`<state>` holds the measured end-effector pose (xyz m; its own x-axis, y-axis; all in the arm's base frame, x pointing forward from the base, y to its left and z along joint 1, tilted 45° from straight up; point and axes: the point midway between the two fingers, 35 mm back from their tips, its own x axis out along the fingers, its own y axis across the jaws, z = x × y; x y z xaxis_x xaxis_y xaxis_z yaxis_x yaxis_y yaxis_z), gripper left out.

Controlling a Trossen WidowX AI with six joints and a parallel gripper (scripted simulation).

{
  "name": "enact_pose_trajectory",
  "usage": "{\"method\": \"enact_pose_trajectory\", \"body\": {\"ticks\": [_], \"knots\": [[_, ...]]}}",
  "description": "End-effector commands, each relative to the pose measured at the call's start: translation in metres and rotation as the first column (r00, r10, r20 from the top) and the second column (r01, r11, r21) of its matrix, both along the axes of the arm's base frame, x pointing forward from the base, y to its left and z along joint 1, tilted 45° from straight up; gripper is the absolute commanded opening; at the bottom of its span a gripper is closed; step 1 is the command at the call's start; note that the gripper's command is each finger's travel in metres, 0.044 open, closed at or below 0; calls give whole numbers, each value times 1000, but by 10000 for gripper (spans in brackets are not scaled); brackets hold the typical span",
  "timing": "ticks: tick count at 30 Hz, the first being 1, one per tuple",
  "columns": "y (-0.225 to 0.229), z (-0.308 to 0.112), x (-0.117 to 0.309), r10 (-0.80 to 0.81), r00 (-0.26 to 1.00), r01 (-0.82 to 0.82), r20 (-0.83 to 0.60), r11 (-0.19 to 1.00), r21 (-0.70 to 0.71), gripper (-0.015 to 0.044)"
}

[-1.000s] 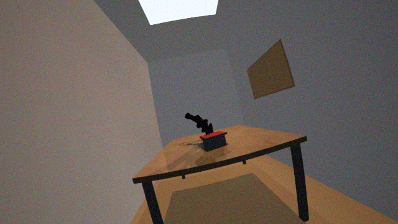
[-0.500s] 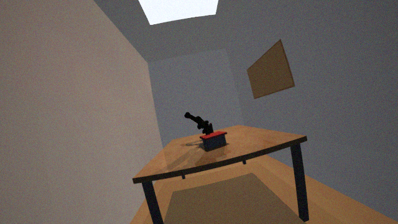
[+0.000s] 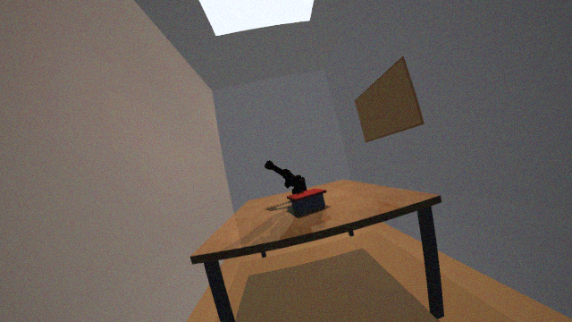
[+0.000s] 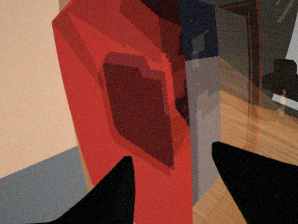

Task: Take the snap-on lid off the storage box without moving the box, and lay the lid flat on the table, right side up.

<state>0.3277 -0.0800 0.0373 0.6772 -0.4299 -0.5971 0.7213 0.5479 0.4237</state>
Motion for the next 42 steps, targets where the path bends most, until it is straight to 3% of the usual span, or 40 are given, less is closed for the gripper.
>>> {"method": "enact_pose_trajectory", "body": {"ticks": [1,9,12,22,26,42], "knots": [[-4,-4,6,1,1000,-1,1,1000,-1,235],[-9,-11,11,1,1000,-1,3,1000,-1,235],[-9,-11,11,1,1000,-1,3,1000,-1,156],[-9,-11,11,1,1000,-1,3,1000,-1,90],[-9,-11,11,1,1000,-1,3,1000,-1,0],[-6,-8,12,1,1000,-1,6,1000,1,0]]}}
